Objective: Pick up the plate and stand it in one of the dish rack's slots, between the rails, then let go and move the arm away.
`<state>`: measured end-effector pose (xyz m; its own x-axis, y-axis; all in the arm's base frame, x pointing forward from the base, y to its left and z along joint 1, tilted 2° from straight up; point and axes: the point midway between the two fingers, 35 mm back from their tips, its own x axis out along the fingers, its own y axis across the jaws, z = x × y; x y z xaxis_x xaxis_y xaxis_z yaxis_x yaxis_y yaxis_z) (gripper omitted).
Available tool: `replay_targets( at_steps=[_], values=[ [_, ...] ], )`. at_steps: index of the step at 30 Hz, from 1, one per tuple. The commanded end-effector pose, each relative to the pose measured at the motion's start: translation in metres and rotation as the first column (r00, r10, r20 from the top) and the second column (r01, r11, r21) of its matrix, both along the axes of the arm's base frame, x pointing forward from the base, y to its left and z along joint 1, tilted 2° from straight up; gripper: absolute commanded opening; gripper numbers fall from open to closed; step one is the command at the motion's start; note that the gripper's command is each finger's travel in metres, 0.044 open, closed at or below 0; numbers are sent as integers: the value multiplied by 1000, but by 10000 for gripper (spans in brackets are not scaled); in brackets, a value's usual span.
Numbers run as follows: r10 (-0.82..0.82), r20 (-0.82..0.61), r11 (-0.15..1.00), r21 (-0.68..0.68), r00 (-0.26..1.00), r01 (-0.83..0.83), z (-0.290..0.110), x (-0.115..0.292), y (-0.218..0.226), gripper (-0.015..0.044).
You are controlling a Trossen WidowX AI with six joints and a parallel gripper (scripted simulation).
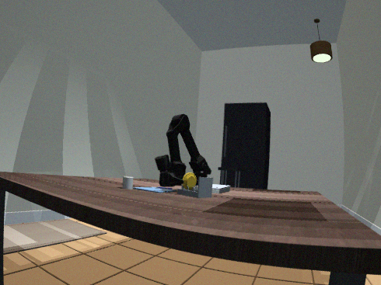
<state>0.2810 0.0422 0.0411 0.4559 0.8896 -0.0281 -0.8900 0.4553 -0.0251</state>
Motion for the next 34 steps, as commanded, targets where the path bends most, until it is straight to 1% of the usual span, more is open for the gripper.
replay_targets(
  at_steps=[1,7,9,18,20,27,34],
  values=[
    [0,0,1000,0,1000,0,0,0,0,400],
    [0,0,1000,0,1000,0,0,0,0,400],
    [2,3,1000,2,1000,-2,7,1,-1,400],
    [34,35,999,15,999,-34,102,4,-2,400],
    [39,38,999,15,998,-40,116,4,-2,400],
    [36,36,999,16,999,-37,118,5,-3,400],
    [-110,-65,992,54,992,114,128,43,-20,400]
  ],
)
